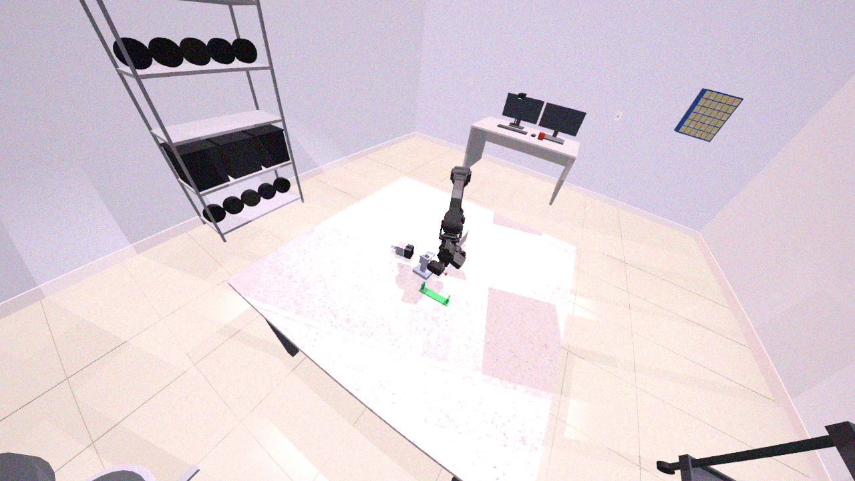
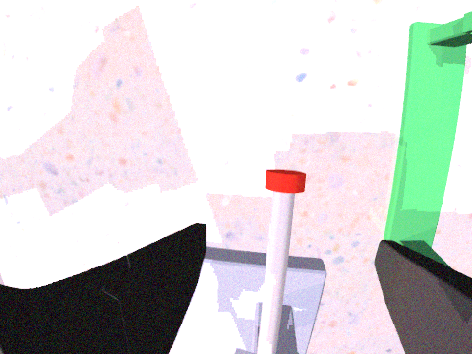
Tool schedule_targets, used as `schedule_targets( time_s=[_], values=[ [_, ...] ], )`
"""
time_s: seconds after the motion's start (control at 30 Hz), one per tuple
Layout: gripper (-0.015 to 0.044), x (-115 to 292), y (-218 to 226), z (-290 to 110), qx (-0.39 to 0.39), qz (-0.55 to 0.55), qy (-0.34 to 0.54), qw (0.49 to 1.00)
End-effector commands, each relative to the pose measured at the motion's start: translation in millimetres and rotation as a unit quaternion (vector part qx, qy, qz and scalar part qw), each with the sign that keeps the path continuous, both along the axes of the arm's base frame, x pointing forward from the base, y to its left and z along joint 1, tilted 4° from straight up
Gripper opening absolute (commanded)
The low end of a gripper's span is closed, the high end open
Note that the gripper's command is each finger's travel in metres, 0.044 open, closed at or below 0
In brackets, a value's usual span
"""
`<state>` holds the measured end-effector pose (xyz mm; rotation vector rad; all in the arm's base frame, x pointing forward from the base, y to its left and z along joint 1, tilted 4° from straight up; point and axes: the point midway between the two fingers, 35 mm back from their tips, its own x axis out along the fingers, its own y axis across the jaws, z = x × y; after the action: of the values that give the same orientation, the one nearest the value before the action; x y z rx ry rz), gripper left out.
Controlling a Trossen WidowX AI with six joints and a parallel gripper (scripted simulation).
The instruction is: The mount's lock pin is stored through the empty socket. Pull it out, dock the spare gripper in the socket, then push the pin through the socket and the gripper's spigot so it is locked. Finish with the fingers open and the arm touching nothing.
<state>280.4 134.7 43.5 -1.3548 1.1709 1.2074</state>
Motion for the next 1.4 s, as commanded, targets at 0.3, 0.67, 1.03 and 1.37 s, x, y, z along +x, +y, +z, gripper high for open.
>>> schedule_targets(
  time_s=[0.3, 0.67, 1.03, 1.37],
  values=[
    [0.03, -1.7, -2.4, -23.2, 0.001, 0.003, 0.004, 1.0],
    [0.03, -2.2, -3.7, -31.9, 0.001, 0.003, 0.004, 1.0],
    [0.0011, -2.2, -3.7, -31.9, 0.001, 0.003, 0.004, 1.0],
    [0.0, -2.0, -3.5, -31.8, 0.002, 0.002, 0.004, 1.0]
  ],
)
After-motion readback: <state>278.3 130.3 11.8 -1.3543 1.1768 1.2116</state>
